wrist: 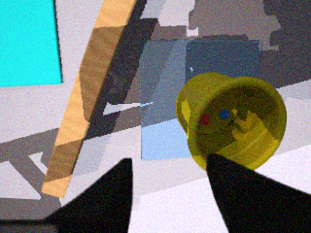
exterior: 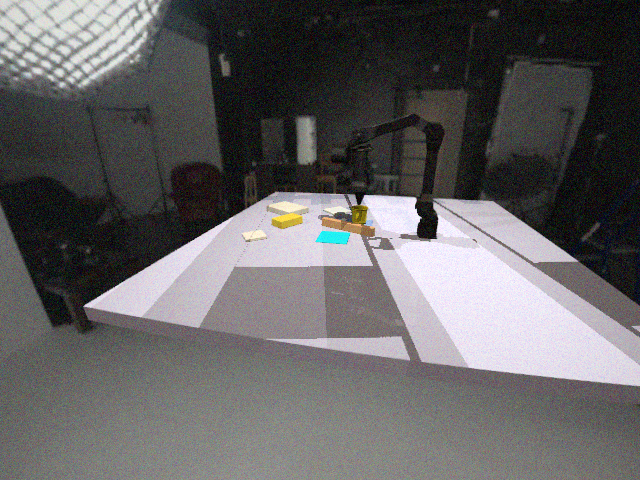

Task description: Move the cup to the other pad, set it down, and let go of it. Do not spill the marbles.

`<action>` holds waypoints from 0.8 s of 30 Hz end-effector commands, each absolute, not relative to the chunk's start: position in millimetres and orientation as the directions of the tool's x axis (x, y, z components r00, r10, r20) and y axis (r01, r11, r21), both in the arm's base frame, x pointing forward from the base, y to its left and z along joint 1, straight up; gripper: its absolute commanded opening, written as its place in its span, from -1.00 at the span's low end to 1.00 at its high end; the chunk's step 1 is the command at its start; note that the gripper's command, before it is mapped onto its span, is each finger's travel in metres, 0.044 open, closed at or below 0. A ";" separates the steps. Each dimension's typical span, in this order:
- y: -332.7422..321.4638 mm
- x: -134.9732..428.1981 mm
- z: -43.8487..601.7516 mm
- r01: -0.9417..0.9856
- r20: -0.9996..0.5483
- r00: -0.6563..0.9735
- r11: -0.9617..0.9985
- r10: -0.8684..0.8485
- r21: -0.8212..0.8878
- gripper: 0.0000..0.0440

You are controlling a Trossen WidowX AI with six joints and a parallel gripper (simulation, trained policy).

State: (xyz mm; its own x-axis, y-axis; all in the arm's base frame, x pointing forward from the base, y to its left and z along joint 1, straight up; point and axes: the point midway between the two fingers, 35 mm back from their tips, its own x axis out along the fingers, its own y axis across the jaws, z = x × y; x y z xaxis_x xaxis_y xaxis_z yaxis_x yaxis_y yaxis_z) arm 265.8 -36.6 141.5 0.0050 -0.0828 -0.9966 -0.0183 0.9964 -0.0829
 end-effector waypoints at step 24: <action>-61.4 256.3 62.7 -0.202 -0.994 -0.080 0.978 -0.073 -0.055 -0.11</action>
State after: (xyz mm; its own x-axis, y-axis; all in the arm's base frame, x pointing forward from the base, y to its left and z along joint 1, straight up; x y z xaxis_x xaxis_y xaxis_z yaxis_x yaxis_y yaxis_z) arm 258.2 -60.5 71.0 -0.0708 -0.0763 -0.9946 -0.1745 0.9826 -0.0630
